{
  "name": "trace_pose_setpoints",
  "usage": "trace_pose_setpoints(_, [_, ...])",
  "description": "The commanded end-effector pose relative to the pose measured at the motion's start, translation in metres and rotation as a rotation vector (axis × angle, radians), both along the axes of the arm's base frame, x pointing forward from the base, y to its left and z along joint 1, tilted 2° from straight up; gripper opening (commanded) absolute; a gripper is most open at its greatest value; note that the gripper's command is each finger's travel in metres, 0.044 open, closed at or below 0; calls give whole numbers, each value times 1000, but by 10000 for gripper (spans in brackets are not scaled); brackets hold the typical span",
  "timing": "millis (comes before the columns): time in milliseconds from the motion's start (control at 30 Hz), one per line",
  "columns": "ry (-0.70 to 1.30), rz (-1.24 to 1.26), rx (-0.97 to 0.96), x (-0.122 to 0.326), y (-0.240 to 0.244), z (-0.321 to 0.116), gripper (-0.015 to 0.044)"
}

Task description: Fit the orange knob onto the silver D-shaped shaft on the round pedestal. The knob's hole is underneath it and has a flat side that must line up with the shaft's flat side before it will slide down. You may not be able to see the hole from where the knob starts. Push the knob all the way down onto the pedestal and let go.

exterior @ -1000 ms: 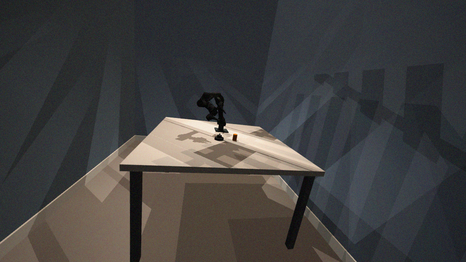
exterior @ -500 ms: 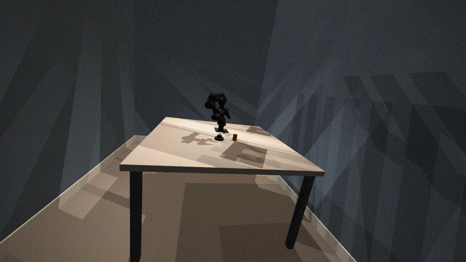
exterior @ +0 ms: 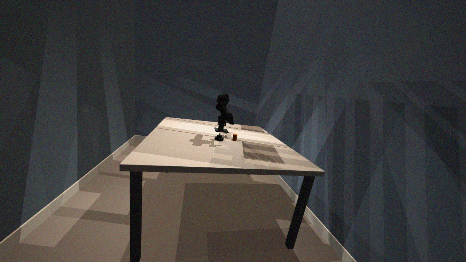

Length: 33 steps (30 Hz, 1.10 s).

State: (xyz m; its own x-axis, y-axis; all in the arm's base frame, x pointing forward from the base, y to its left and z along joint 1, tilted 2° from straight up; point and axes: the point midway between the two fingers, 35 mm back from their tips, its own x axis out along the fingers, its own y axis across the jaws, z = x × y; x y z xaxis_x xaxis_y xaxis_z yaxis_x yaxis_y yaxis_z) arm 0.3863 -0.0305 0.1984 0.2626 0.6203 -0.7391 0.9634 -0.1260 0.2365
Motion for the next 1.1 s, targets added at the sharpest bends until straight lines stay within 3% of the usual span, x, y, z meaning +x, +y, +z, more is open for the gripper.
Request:
trace_pose_setpoints(0, [-404, 887, -404, -33, 51, -19, 440])
trace_pose_setpoints(533, [-731, 1851, -601, -67, 84, -33, 440])
trace_pose_setpoints(967, [-963, 2646, -563, -89, 99, -39, 440])
trace_pose_setpoints(1067, [-984, 2708, -549, -90, 99, -39, 440])
